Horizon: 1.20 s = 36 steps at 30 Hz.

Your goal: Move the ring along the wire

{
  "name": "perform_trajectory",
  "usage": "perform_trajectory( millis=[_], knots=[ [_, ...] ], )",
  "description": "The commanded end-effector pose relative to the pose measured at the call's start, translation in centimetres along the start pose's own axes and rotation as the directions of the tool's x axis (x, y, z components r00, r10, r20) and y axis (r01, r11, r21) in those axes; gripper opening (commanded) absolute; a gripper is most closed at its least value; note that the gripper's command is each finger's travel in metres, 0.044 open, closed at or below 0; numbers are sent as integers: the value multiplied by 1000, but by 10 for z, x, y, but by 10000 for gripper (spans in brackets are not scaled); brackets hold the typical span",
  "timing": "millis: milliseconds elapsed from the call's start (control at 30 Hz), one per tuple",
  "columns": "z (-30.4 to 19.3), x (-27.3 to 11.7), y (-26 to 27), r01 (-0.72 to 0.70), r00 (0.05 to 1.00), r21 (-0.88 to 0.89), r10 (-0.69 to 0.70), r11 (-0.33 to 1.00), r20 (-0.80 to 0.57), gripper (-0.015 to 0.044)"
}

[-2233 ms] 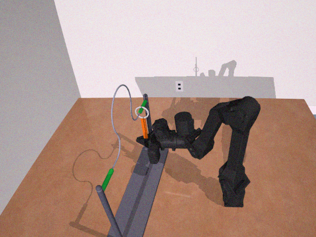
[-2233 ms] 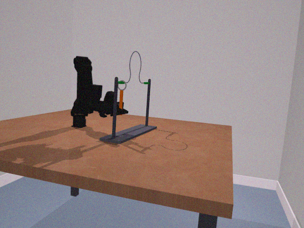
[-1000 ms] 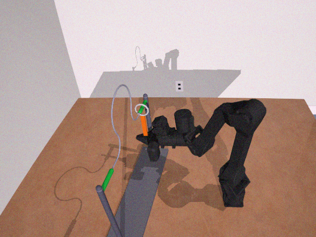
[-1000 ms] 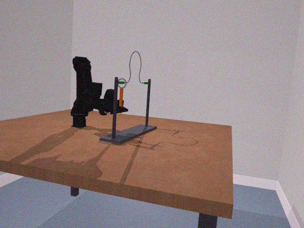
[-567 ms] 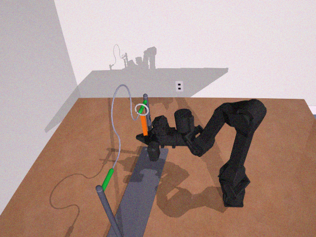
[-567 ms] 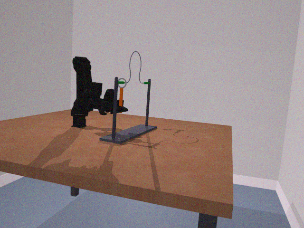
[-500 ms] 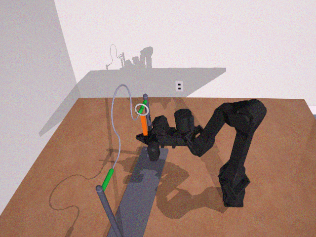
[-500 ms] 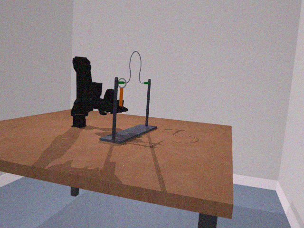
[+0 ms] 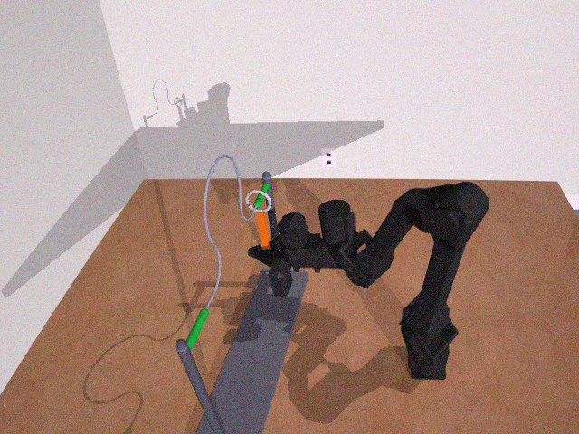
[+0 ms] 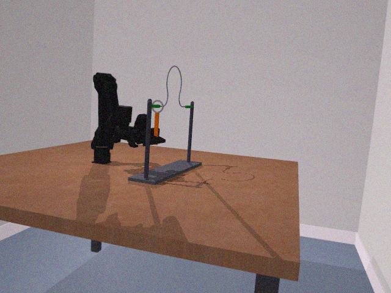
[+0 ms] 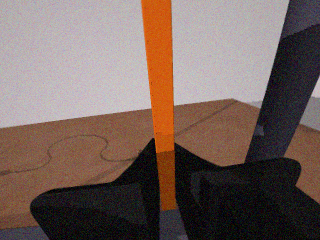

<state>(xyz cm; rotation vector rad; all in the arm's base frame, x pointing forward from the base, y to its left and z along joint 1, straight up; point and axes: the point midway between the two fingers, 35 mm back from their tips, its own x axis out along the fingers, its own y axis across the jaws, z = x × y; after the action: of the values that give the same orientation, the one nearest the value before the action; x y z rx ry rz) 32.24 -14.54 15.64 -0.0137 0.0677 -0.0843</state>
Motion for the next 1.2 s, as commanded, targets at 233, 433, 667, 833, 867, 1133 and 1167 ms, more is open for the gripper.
perform_trajectory(
  millis=[233,433,667,833,867,1133,1167],
  knots=[
    [1,-1,12,1,1000,4,-1,1000,1,-150],
    [1,-1,18,0,1000,7,0,1000,1,-150],
    [1,0,26,-2,1000,17,2,1000,2,-150],
    [1,0,33,-3,1000,32,3,999,2,-150],
    [1,0,35,-4,1000,36,4,999,3,-150],
    [2,0,48,-9,1000,86,9,996,4,-150],
    [2,0,50,-10,1000,96,10,995,4,-150]
  ],
)
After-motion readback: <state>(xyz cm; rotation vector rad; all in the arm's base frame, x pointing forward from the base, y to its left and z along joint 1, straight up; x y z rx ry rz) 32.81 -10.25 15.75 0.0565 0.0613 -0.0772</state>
